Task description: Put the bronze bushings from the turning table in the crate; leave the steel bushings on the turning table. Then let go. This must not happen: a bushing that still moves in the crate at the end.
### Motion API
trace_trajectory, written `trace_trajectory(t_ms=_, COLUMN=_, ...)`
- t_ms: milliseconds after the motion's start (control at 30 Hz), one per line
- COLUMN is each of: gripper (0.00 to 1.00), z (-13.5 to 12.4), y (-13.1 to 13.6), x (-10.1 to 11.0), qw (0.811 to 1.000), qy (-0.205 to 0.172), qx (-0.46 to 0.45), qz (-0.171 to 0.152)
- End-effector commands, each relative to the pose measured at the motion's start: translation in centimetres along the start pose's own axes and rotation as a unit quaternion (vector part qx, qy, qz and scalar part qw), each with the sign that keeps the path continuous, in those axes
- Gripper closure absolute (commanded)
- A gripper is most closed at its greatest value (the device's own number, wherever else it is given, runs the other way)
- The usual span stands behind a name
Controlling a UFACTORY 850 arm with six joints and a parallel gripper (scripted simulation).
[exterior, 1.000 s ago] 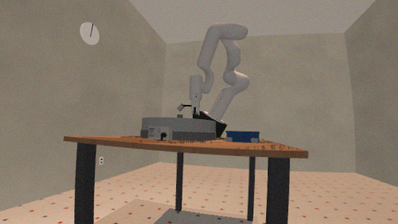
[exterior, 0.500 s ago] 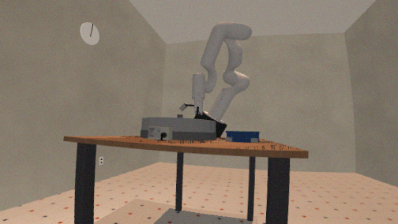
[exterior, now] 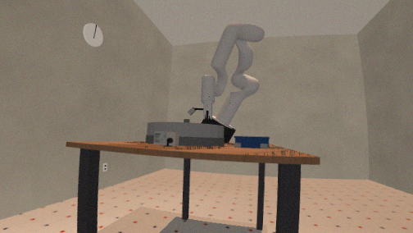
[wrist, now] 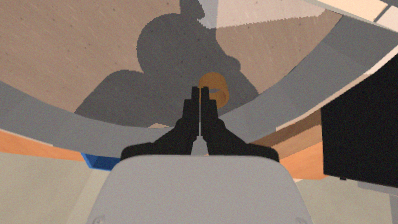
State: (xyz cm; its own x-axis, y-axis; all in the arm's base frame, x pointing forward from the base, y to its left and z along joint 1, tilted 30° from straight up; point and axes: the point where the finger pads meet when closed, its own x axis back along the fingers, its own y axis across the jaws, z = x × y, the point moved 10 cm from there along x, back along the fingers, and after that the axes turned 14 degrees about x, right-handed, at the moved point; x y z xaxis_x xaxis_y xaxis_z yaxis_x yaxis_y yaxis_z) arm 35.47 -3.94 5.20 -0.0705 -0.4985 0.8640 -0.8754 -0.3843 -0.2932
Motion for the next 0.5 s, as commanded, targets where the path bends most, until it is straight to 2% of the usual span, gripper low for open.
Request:
trace_trajectory(t_ms=0, gripper=1.00, z=-0.2, y=-0.4, x=0.0, qw=1.000, qy=0.000, qx=-0.001, qz=0.000)
trace_trajectory(t_ms=267, gripper=1.00, z=-0.2, y=-0.7, x=0.0, qw=1.000, qy=0.000, qx=-0.001, qz=0.000)
trace_trajectory(t_ms=467, gripper=1.00, z=-0.6, y=-2.1, x=0.0, qw=1.000, qy=0.000, qx=-0.001, qz=0.000)
